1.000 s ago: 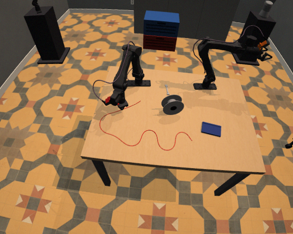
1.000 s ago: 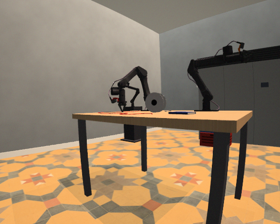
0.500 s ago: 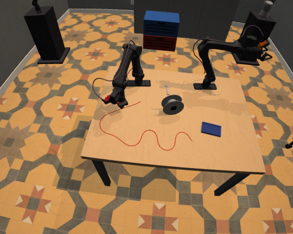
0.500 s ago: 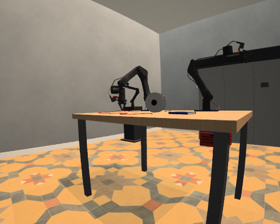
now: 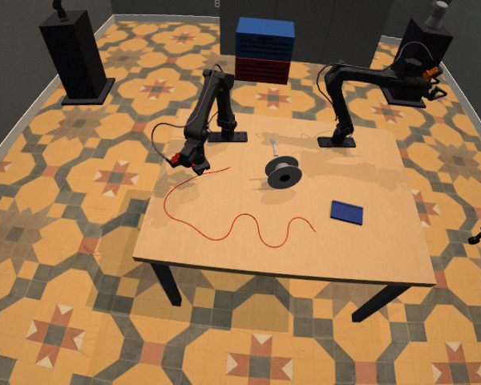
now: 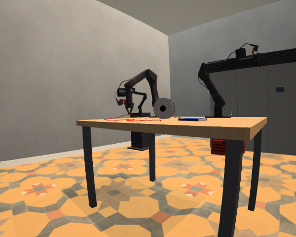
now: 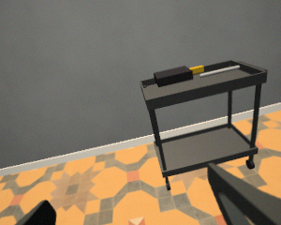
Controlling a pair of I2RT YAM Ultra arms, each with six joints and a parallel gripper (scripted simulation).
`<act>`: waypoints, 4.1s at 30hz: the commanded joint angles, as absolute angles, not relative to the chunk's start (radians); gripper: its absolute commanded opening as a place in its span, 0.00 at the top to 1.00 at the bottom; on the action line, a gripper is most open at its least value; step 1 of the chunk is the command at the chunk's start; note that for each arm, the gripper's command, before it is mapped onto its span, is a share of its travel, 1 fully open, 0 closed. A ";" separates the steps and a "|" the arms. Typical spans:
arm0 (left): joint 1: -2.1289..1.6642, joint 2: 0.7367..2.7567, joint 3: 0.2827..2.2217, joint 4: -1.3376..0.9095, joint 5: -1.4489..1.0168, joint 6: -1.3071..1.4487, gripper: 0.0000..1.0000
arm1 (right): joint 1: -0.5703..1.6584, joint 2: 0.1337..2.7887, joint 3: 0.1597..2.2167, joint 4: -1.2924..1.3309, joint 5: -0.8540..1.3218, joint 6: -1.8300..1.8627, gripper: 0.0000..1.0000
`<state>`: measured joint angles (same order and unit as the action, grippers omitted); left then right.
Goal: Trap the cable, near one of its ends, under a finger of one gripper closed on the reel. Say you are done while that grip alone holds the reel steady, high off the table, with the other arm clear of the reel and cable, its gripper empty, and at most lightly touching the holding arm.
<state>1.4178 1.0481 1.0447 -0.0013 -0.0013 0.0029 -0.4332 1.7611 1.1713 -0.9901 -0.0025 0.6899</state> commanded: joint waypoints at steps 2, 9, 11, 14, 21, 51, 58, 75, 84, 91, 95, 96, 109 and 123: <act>1.429 1.052 1.029 -0.014 0.005 -0.008 0.00 | -0.426 1.759 1.206 -1.007 0.008 0.688 1.00; 1.429 1.052 1.029 -0.014 0.005 -0.008 0.00 | -0.421 1.761 1.212 -0.982 0.008 0.692 1.00; 1.429 1.052 1.029 -0.014 0.005 -0.008 0.00 | -0.419 1.780 1.214 -0.979 0.008 0.693 1.00; 1.429 1.052 1.029 -0.014 0.005 -0.008 0.00 | -0.417 1.772 1.211 -0.984 0.008 0.696 1.00; 1.429 1.052 1.029 -0.014 0.005 -0.008 0.00 | -0.416 1.782 1.204 -0.973 0.008 0.700 1.00; 1.429 1.052 1.029 -0.014 0.005 -0.008 0.00 | -0.449 1.725 1.198 -1.008 -0.015 0.704 1.00; 1.429 1.052 1.029 -0.014 0.005 -0.008 0.00 | -0.459 1.696 1.219 -1.039 -0.032 0.717 1.00; 1.429 1.052 1.029 -0.014 0.005 -0.008 0.00 | -0.495 1.581 1.289 -1.139 -0.100 0.790 1.00; 1.429 1.052 1.029 -0.014 0.005 -0.008 0.00 | -0.519 1.520 1.328 -1.183 -0.142 0.841 1.00; 1.429 1.052 1.029 -0.014 0.005 -0.008 0.00 | -0.535 1.482 1.373 -1.221 -0.174 0.886 1.00; 1.429 1.052 1.029 -0.014 0.005 -0.008 0.00 | -0.541 1.471 1.376 -1.222 -0.182 0.898 1.00; 1.429 1.052 1.029 -0.014 0.005 -0.008 0.00 | -0.542 1.467 1.385 -1.223 -0.186 0.903 1.00; 1.429 1.052 1.029 -0.014 0.005 -0.008 0.00 | -0.561 1.441 1.414 -1.244 -0.213 0.946 1.00; 1.429 1.052 1.029 -0.014 0.005 -0.008 0.00 | -0.559 1.430 1.367 -1.201 -0.210 0.955 1.00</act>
<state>1.4178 1.0481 1.0447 -0.0013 -0.0013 0.0029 -0.5499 1.4605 1.3735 -1.2205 -0.2089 0.9451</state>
